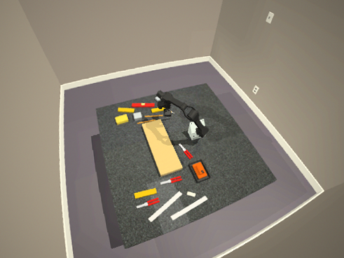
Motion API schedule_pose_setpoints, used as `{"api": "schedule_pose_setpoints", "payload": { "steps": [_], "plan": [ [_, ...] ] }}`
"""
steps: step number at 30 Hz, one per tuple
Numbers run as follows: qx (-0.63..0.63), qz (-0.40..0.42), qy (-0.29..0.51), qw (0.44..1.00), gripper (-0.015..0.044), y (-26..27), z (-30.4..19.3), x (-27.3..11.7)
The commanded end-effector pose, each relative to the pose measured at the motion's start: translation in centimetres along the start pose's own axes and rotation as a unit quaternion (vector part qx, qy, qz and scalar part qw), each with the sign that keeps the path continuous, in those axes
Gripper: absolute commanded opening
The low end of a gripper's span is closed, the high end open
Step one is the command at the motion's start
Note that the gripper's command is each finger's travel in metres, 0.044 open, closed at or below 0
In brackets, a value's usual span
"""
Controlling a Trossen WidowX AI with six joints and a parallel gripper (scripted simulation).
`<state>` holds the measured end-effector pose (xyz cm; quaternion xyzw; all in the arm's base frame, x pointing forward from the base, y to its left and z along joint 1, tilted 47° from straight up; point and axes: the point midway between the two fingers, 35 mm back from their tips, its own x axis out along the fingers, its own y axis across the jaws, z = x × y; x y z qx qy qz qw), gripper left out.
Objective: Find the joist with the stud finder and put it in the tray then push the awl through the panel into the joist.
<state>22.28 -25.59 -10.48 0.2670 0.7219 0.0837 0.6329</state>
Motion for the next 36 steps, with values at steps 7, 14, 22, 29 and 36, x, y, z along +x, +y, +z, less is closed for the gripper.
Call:
{"api": "schedule_pose_setpoints", "payload": {
  "steps": [7,14,22,29,36],
  "plan": [
    [0.076,-0.083,-0.035,0.993,0.0000,-0.9,-0.9,-1.2],
    [0.132,-0.138,-0.070,0.979,0.0000,-1.4,-1.5,-2.1],
    [0.198,-0.194,-0.118,0.954,0.0000,-1.8,-2.4,-3.2],
    [0.256,-0.236,-0.168,0.922,0.0000,-2.1,-3.4,-4.3],
    [0.312,-0.271,-0.223,0.883,0.0000,-2.1,-4.4,-5.4]
  ]
}}
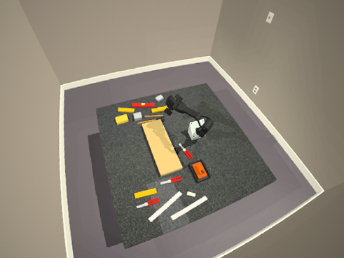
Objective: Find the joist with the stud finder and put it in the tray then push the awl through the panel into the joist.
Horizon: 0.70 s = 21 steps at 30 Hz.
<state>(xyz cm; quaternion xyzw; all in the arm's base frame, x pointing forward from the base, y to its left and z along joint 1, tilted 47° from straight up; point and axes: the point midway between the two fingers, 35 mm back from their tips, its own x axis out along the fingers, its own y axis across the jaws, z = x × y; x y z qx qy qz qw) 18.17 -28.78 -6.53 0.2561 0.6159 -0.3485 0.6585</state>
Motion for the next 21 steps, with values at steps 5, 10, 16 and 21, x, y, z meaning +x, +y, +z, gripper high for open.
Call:
{"api": "schedule_pose_setpoints", "payload": {
  "steps": [5,10,16,21],
  "plan": [
    [0.080,-0.039,-0.063,0.994,0.0000,-1.3,-0.3,-1.4],
    [0.132,-0.057,-0.105,0.984,0.0000,-2.1,-0.7,-2.3],
    [0.196,-0.074,-0.157,0.965,0.0000,-3.0,-1.3,-3.5],
    [0.206,-0.071,-0.165,0.962,0.0000,-2.9,-1.5,-3.6]
  ]
}}
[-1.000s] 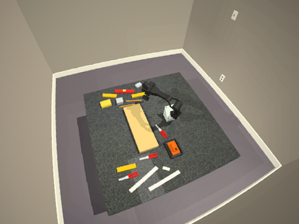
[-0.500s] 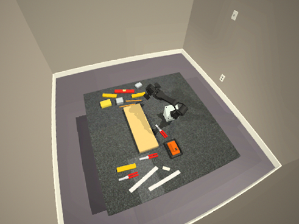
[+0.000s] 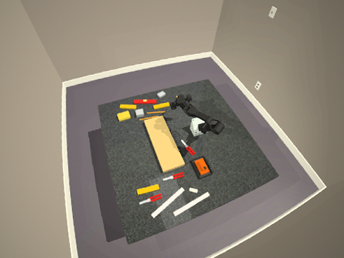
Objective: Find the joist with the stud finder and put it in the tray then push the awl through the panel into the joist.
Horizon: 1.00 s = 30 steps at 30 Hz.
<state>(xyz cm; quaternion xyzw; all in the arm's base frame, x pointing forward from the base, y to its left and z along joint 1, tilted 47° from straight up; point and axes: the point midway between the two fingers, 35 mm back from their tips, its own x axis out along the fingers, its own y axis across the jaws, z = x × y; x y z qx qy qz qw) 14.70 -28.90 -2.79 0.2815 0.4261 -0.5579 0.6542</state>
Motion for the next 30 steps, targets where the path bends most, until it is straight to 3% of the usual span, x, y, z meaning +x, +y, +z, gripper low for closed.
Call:
{"api": "schedule_pose_setpoints", "payload": {
  "steps": [1,15,30],
  "plan": [
    [-0.010,0.014,0.005,1.000,0.0000,0.6,0.1,0.1],
    [-0.121,0.259,0.060,0.957,0.0000,9.8,-0.6,-2.5],
    [-0.213,0.511,0.084,0.829,0.0000,17.4,-1.5,-9.3]
  ]
}}
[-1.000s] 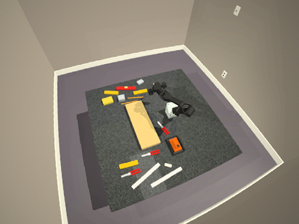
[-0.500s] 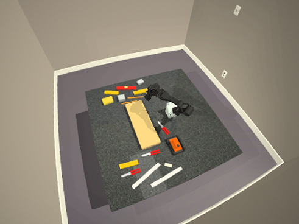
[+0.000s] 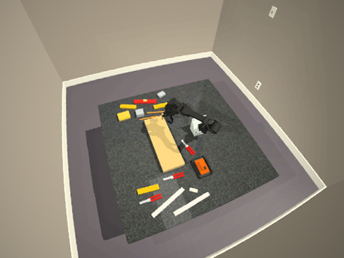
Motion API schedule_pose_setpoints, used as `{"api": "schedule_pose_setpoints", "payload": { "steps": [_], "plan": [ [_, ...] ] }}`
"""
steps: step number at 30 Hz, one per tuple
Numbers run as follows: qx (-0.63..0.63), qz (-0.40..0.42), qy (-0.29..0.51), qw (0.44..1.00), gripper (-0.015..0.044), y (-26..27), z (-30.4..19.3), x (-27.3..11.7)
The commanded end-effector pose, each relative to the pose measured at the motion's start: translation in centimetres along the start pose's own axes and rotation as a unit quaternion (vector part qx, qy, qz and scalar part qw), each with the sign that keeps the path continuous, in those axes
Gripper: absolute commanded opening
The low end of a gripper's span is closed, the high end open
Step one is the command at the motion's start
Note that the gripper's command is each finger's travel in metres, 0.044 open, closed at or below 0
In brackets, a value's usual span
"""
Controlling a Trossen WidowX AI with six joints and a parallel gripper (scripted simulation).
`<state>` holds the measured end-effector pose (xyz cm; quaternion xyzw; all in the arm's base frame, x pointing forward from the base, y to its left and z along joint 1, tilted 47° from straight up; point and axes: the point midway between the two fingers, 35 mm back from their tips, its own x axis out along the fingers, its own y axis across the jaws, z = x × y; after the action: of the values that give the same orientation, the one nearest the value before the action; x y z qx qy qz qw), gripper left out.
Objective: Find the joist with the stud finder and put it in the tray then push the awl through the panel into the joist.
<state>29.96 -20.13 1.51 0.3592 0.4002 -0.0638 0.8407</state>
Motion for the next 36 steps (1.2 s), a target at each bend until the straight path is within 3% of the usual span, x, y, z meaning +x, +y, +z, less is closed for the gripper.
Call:
{"api": "schedule_pose_setpoints", "payload": {
  "steps": [1,9,36],
  "plan": [
    [-0.030,0.067,-0.001,0.997,0.0000,2.4,0.8,0.1],
    [-0.080,0.200,-0.005,0.976,0.0000,7.2,1.7,-0.4],
    [-0.081,0.203,-0.005,0.976,0.0000,7.5,0.9,0.4]
  ]
}}
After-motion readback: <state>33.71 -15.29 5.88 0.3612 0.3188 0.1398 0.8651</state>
